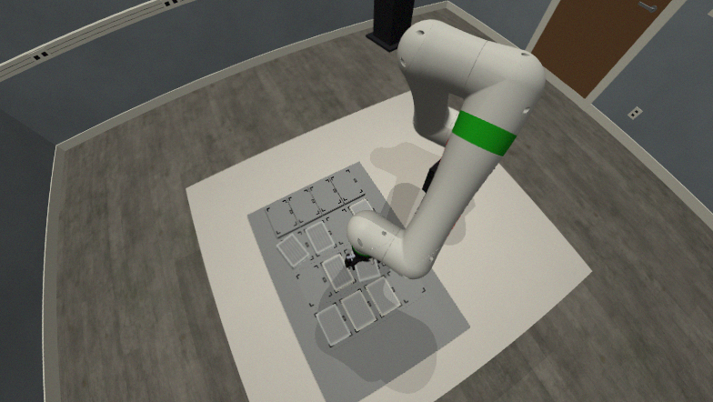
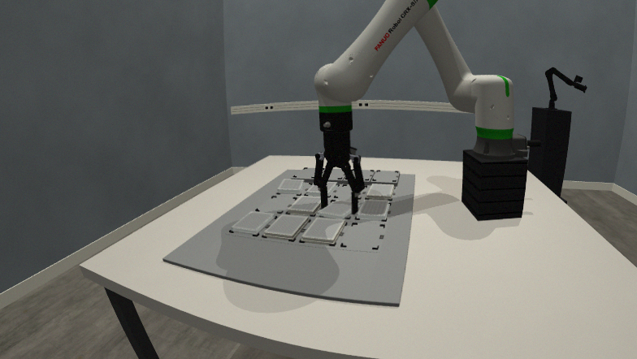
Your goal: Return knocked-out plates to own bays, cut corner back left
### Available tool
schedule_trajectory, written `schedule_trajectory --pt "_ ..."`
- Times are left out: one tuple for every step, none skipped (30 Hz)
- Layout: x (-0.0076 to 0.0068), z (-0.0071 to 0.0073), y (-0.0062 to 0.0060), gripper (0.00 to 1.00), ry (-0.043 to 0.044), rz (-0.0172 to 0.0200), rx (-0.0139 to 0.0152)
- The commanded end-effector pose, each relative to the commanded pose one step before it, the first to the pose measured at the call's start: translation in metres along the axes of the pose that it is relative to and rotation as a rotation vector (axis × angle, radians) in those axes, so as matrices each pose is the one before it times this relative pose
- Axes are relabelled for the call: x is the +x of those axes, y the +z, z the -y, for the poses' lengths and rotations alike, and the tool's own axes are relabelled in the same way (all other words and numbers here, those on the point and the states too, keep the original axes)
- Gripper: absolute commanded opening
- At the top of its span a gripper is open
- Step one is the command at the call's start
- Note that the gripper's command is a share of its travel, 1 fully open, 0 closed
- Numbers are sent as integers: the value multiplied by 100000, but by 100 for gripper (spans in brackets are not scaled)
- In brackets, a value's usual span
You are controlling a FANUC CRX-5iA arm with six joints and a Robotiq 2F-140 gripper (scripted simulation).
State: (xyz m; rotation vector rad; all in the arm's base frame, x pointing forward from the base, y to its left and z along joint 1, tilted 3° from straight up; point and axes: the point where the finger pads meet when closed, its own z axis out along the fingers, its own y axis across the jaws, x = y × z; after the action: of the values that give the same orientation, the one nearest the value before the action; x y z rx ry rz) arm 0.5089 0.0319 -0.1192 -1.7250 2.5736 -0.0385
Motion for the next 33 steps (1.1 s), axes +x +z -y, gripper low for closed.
schedule_trajectory --pt "-43 78 -79 68 -27 86 166" --pt "0 0 0 67 0 0 0" --pt "0 0 0 67 0 0 0" --pt "0 0 0 66 0 0 0" --pt "0 0 0 66 0 0 0" --pt "0 0 0 65 0 0 0" --pt "0 0 0 65 0 0 0" --pt "0 0 0 65 0 0 0" --pt "0 0 0 64 0 0 0" --pt "0 0 0 64 0 0 0" --pt "0 0 0 63 0 0 0" --pt "0 0 0 63 0 0 0" --pt "0 0 0 62 0 0 0" --pt "0 0 0 62 0 0 0" --pt "0 0 0 62 0 0 0" --pt "0 0 0 62 0 0 0" --pt "0 0 0 62 0 0 0" --pt "0 0 0 62 0 0 0" --pt "0 0 0 62 0 0 0" --pt "0 0 0 62 0 0 0" --pt "0 0 0 62 0 0 0" --pt "0 0 0 62 0 0 0" --pt "0 0 0 62 0 0 0" --pt "0 0 0 62 0 0 0" --pt "0 0 0 61 0 0 0" --pt "0 0 0 61 0 0 0" --pt "0 0 0 61 0 0 0" --pt "0 0 0 61 0 0 0" --pt "0 0 0 61 0 0 0" --pt "0 0 0 61 0 0 0" --pt "0 0 0 61 0 0 0" --pt "0 0 0 61 0 0 0" --pt "0 0 0 61 0 0 0"
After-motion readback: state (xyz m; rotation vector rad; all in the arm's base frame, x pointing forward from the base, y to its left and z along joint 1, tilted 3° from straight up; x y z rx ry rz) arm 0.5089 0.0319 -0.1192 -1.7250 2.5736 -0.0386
